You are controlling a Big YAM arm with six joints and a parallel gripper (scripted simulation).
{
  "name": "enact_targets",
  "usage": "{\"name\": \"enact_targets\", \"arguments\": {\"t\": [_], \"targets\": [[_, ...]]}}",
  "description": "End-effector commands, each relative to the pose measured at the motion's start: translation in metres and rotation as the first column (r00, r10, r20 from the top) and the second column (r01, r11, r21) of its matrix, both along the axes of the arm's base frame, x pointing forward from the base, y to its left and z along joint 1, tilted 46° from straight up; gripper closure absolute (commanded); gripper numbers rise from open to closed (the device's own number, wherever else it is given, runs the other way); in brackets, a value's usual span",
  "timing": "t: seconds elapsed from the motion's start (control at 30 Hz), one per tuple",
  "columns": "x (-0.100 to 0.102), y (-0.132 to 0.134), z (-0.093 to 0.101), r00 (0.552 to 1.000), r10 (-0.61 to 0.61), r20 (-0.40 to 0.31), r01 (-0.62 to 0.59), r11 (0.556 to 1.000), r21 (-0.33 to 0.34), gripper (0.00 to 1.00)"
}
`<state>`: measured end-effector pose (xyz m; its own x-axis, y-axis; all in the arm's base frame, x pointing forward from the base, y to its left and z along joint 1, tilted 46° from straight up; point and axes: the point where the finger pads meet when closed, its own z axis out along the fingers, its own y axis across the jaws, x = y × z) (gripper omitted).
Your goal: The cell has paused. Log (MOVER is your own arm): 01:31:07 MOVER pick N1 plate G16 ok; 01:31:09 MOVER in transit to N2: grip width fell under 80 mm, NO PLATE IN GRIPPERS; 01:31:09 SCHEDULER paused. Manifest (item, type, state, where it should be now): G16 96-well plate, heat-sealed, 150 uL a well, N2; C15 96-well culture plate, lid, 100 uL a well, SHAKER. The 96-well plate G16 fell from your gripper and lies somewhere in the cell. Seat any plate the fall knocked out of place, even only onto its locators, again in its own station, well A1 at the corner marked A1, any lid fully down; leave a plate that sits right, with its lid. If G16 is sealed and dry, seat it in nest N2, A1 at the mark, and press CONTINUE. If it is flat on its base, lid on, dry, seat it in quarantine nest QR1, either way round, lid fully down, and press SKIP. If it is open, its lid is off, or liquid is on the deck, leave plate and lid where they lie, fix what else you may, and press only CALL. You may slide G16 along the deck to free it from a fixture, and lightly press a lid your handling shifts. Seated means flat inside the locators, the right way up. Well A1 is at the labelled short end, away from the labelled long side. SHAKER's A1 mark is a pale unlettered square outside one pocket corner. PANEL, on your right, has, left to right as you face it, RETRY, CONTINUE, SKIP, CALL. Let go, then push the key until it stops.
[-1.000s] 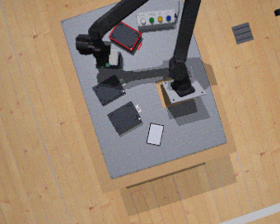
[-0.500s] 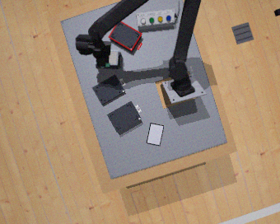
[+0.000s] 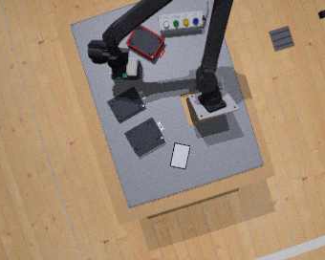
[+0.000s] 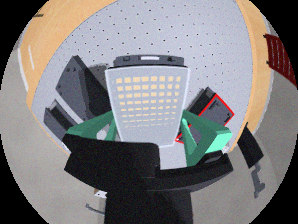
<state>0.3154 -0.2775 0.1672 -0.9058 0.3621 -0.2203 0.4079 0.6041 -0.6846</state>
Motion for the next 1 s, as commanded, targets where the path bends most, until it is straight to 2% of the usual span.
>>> {"name": "enact_targets", "arguments": {"t": [0.0, 0.3, 0.57, 0.97], "targets": [[0.015, -0.012, 0.018, 0.999, 0.000, 0.040, 0.001, 1.000, -0.016, 1.00], [0.014, -0.019, 0.011, 0.999, 0.000, 0.044, 0.001, 1.000, -0.019, 1.00], [0.002, -0.018, -0.009, 1.000, -0.001, 0.008, 0.001, 1.000, -0.001, 1.00], [0.001, -0.025, -0.017, 1.000, -0.001, 0.008, 0.001, 1.000, -0.001, 1.00]]}}
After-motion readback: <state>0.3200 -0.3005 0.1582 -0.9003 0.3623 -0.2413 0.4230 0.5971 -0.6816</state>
